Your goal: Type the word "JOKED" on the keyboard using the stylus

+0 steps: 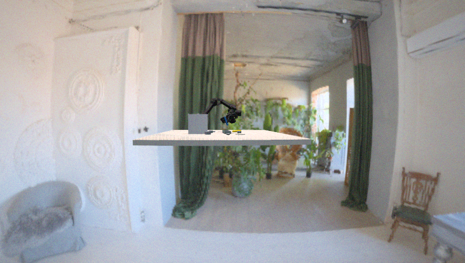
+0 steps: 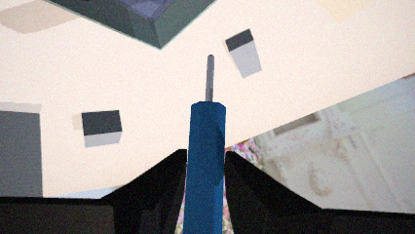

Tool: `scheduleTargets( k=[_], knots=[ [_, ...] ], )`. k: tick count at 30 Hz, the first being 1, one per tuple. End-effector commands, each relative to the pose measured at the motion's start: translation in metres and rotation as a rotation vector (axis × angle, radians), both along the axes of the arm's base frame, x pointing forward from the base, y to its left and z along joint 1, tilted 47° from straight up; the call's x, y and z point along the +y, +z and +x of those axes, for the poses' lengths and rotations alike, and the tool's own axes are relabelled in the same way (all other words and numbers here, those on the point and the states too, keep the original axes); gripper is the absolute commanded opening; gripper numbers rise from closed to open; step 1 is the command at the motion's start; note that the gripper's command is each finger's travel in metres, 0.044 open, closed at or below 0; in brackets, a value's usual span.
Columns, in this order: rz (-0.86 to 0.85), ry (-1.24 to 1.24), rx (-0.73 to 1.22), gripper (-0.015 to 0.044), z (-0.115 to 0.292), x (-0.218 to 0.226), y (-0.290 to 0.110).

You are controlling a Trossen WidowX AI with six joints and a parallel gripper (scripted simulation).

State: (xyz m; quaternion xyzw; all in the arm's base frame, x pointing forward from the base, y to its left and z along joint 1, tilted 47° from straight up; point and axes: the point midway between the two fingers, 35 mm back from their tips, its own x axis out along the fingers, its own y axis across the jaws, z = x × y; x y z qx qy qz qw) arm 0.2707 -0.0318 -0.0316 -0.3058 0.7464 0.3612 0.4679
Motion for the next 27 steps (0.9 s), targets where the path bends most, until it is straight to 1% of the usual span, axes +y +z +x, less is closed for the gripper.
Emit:
scheduleTargets(
  k=[1,7,13,20,26,27],
  knots=[
    [0.019,0.151,0.038,0.0000,0.006,0.002,0.007],
    [0.056,0.375,0.101,0.0000,0.012,0.007,0.019],
    [0.058,0.382,0.103,0.0000,0.012,0.010,0.017],
    [0.059,0.382,0.104,0.0000,0.008,0.033,-0.004],
    [0.059,0.382,0.104,0.0000,0.008,0.033,-0.005],
    [0.059,0.382,0.104,0.0026,0.008,0.033,-0.005]
  ],
)
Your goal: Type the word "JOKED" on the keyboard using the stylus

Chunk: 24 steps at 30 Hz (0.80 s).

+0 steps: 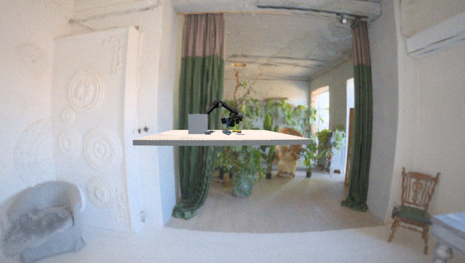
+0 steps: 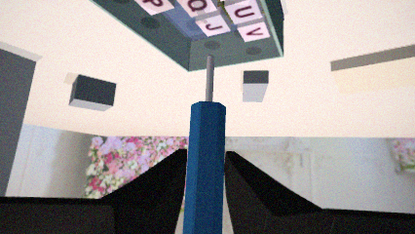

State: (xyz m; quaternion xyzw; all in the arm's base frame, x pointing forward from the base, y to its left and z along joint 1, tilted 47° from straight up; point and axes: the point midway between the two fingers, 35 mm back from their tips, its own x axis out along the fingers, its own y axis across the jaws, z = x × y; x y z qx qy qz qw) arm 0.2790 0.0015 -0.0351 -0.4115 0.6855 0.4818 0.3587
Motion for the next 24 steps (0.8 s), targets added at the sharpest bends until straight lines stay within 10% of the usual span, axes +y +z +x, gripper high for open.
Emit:
scheduleTargets(
  k=[1,24],
  knots=[
    [0.000,-0.007,0.000,0.0053,-0.0009,0.0000,-0.0027],
    [0.001,-0.007,0.000,0.0081,-0.0023,0.0083,-0.0105]
  ],
)
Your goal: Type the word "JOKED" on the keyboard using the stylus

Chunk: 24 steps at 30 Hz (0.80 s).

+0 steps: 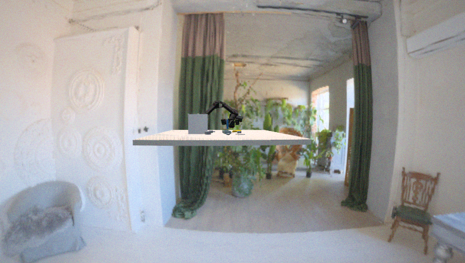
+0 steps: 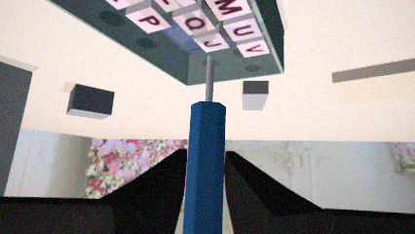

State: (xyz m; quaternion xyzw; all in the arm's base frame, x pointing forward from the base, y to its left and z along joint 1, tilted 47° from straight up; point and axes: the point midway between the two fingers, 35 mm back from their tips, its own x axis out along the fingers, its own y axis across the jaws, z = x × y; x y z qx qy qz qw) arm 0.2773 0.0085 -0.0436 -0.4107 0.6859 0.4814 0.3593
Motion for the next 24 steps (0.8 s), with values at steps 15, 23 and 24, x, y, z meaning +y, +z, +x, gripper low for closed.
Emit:
scheduleTargets(
  k=[15,23,24],
  knots=[
    [0.001,-0.005,0.000,0.0081,-0.0013,0.0056,-0.0061],
    [0.001,-0.005,0.001,0.0081,-0.0017,0.0079,-0.0083],
    [0.001,-0.005,0.001,0.0081,-0.0016,0.0073,-0.0077]
  ],
)
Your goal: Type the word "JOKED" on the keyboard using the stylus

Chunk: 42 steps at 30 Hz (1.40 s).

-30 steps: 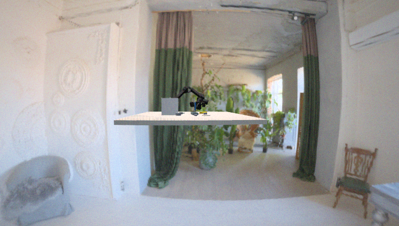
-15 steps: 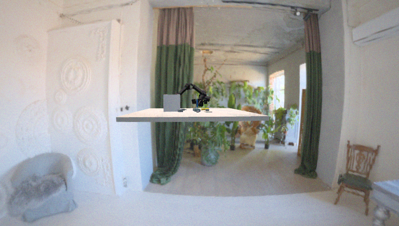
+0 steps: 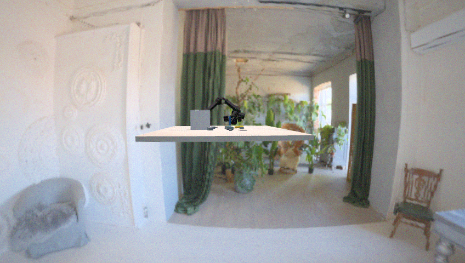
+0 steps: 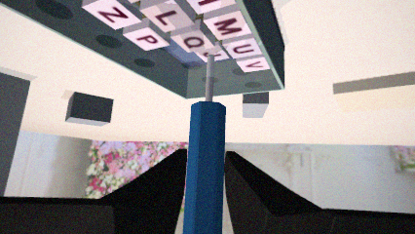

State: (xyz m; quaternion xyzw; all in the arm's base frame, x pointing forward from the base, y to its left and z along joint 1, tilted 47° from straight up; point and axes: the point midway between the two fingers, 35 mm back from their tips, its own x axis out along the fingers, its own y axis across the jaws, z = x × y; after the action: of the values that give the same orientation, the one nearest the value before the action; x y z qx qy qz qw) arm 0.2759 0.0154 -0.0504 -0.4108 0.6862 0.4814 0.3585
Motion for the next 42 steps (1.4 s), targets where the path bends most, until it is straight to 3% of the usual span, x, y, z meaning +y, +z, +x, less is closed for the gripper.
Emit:
scheduleTargets(
  k=[1,21,27,28,42],
  knots=[
    [0.002,-0.006,-0.001,0.0081,0.000,0.000,0.000],
    [0.001,-0.015,0.002,0.0085,0.003,-0.027,0.023],
    [0.001,-0.015,0.002,0.0025,0.003,-0.026,0.024],
    [0.001,-0.015,0.002,0.0000,0.003,-0.024,0.026],
    [0.006,-0.006,0.001,0.0000,-0.006,0.045,0.106]
  ],
)
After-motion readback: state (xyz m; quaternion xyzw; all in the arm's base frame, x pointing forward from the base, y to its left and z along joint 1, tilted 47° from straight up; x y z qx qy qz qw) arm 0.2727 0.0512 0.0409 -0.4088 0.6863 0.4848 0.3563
